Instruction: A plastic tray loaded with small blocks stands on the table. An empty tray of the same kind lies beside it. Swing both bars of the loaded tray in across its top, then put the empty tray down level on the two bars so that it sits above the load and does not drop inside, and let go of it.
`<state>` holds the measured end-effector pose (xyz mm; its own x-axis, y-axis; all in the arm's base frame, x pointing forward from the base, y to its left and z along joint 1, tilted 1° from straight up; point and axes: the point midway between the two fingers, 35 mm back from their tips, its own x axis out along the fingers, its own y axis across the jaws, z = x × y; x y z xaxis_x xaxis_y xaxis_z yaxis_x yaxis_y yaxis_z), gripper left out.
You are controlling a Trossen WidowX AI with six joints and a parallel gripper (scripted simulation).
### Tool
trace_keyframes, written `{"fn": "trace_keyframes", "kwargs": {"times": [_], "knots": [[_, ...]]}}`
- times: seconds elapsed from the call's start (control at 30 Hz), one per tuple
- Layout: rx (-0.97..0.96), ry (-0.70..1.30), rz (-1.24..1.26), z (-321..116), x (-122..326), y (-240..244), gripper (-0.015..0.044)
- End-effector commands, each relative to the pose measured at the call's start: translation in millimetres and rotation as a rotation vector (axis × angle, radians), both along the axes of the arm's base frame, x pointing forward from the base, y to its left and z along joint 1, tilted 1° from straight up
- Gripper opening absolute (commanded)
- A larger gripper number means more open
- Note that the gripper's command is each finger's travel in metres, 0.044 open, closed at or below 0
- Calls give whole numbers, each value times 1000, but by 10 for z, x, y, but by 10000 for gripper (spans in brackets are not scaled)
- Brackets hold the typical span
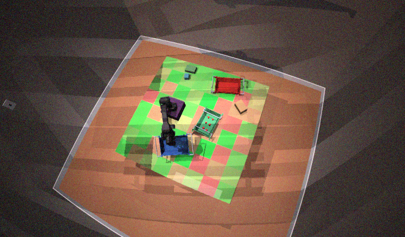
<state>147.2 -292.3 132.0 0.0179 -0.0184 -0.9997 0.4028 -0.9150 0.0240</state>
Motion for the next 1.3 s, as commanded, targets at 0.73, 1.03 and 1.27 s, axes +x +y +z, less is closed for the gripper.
{"fn": "trace_keyframes", "kwargs": {"times": [0.73,1.03,1.27], "knots": [[-15,-5,290,35,829,589,0],[-16,-5,391,35,1063,852,0],[-16,-5,470,35,1224,1073,0]]}}
